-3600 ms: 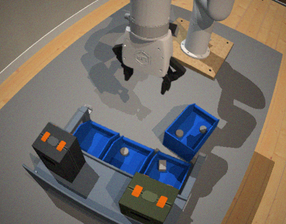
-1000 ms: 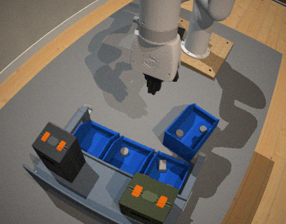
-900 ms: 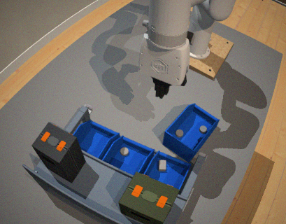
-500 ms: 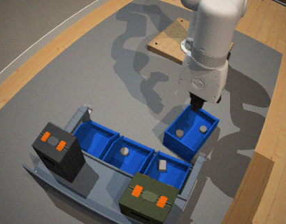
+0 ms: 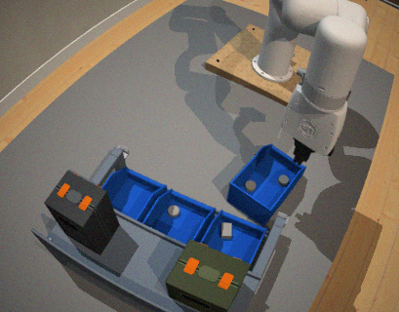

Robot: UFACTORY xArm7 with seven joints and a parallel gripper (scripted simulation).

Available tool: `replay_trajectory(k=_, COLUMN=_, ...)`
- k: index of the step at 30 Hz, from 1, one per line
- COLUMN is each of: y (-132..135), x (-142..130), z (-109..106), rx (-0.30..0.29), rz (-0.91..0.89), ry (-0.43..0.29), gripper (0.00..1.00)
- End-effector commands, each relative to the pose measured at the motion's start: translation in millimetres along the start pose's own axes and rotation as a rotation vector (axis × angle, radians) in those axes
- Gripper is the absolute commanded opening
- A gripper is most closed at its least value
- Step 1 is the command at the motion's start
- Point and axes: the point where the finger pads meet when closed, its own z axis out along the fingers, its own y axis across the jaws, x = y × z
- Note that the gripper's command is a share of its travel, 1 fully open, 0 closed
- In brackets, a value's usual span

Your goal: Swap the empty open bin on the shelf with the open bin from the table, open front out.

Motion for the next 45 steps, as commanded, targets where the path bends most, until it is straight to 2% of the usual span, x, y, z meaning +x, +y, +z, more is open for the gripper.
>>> replay_trajectory(k=1, y=1.3, x=-0.4, z=-0.9, rx=-0.001, rz=0.000, ry=-0.003, gripper=0.00)
replay_trajectory(k=19, y=1.3, x=-0.4, z=-0.9, rx=-0.001, rz=0.000, ry=-0.003, gripper=0.00)
replay_trajectory(k=20, y=1.3, x=-0.4, z=-0.9, rx=-0.001, rz=0.000, ry=-0.003, gripper=0.26)
replay_trajectory(k=45, y=1.3, x=-0.4, z=-0.9, rx=-0.001, rz=0.000, ry=-0.003, gripper=0.26)
